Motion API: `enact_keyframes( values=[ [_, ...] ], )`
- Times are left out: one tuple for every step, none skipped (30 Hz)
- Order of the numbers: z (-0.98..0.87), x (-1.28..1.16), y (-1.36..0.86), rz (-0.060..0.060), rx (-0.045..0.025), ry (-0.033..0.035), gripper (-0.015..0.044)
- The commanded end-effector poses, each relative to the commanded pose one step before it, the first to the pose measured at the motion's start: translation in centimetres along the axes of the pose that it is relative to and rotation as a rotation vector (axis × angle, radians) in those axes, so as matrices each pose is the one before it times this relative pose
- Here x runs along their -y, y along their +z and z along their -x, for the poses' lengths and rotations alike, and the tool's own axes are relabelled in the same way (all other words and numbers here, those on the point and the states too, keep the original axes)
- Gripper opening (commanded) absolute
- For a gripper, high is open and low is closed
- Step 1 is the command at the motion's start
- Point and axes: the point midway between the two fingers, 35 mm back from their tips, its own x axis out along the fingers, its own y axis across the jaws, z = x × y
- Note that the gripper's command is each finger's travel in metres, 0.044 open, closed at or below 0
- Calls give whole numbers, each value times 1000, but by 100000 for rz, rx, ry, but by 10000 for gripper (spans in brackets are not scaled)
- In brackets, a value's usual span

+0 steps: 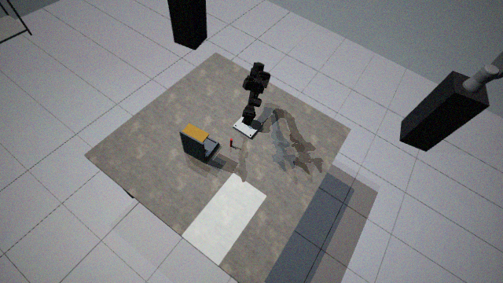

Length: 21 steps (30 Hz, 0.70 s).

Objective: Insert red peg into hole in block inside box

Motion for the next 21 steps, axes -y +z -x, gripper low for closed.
enact_keyframes(
  values=[
    [-421,3684,438,-9739,1188,-9867,440],
    [-94,886,259,-2799,723,-2408,440],
    [-94,876,288,-2847,795,-2378,440],
    [-94,865,317,-2896,864,-2346,440],
    [-95,854,346,-2945,932,-2312,440],
    [-95,841,373,-2993,998,-2275,440],
    [-95,827,400,-3041,1061,-2235,440],
    [-95,812,427,-3091,1122,-2194,440],
    [-95,797,452,-3140,1181,-2151,440],
    [-95,781,477,-3188,1238,-2105,440],
    [-95,763,501,-3237,1292,-2058,440],
    [-95,746,524,-3286,1343,-2009,440],
    [-95,727,546,-3334,1392,-1958,440],
    [-95,708,568,-3383,1438,-1906,440],
    [-95,688,588,-3431,1481,-1852,440],
    [-95,667,608,-3479,1522,-1798,440],
    [-95,646,626,-3526,1559,-1741,440],
    [-95,625,644,-3575,1595,-1686,440],
    [-95,603,661,-3622,1627,-1628,440],
    [-95,580,676,-3669,1656,-1570,440],
    [-95,558,691,-3716,1683,-1512,440]
  ],
)
